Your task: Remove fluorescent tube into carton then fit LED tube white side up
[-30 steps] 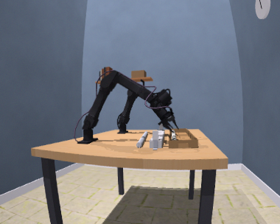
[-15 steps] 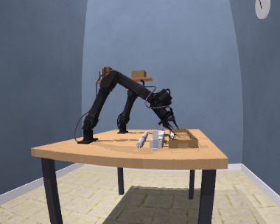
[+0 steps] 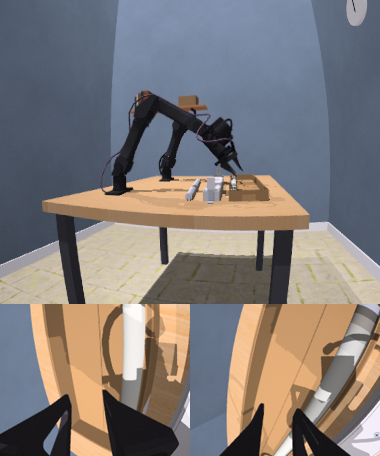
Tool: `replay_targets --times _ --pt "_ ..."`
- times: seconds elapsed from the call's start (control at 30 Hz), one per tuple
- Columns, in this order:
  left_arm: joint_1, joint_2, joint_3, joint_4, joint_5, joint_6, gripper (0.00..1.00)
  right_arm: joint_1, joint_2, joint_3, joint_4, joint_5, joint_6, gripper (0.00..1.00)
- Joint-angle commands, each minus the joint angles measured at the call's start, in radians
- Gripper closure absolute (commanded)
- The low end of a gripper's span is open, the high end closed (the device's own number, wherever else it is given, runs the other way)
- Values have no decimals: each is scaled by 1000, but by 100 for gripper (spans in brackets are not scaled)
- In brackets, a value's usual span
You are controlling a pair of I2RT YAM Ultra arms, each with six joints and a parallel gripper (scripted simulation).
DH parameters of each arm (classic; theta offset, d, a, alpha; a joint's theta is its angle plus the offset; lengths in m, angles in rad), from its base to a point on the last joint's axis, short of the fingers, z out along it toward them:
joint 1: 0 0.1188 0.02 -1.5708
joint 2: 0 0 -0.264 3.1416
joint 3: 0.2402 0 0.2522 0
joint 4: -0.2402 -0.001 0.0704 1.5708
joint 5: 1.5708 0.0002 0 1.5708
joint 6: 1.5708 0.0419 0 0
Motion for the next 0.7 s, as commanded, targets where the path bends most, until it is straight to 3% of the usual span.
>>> replay_targets --times 0.0,0.23,0.3,0.67 --pt "30 -62 -19 36 26 -65 68 17 -60 -14 20 17 -87 68" --pt "124 -207 -75 102 84 -247 68 33 -200 -63 69 20 -341 68" --pt "124 -207 -75 102 84 -247 68 33 -200 -63 69 20 -341 68" --pt "316 -506 -221 233 192 -580 68 65 -488 -185 150 30 -803 68"
